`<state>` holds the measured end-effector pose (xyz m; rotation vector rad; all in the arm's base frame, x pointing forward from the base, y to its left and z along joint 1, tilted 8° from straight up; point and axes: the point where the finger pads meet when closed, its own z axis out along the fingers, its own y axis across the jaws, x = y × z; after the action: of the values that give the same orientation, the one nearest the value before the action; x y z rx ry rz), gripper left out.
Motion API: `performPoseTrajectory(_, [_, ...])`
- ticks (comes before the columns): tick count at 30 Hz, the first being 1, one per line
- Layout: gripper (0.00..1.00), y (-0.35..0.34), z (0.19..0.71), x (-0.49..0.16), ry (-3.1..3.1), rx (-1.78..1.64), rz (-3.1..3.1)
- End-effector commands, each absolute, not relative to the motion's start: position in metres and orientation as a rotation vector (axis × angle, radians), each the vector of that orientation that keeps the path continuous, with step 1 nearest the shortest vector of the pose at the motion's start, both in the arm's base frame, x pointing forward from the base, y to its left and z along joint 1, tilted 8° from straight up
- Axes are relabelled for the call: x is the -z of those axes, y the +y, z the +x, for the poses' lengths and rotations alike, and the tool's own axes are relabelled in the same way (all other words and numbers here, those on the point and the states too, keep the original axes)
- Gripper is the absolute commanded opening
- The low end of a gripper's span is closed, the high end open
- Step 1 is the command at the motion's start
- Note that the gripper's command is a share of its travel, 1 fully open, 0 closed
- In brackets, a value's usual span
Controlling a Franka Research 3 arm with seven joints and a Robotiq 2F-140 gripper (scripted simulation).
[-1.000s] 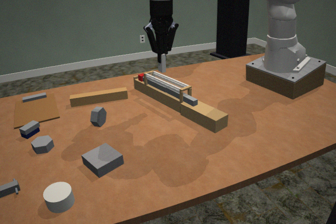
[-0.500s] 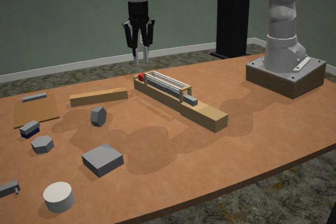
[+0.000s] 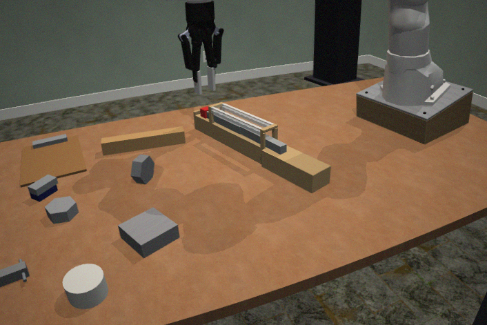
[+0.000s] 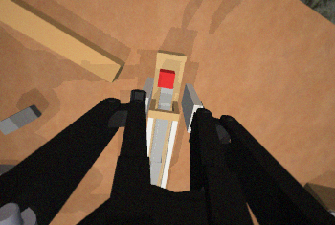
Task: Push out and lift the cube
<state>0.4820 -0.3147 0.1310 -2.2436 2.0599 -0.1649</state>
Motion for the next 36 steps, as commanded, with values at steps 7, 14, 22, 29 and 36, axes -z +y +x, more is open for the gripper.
performPoseTrajectory(7, [0.25,-0.314,0.482,-0.131,2.032,0.161,-2.266])
performPoseTrajectory(14, [0.25,-0.314,0.487,-0.102,2.031,0.16,-2.267])
performPoseTrajectory(22, [0.25,-0.314,0.49,-0.087,2.031,0.16,-2.267])
performPoseTrajectory(29, [0.25,-0.314,0.491,-0.078,2.031,0.16,-2.267])
performPoseTrajectory(36, [0.25,-0.314,0.493,-0.067,2.031,0.16,-2.267])
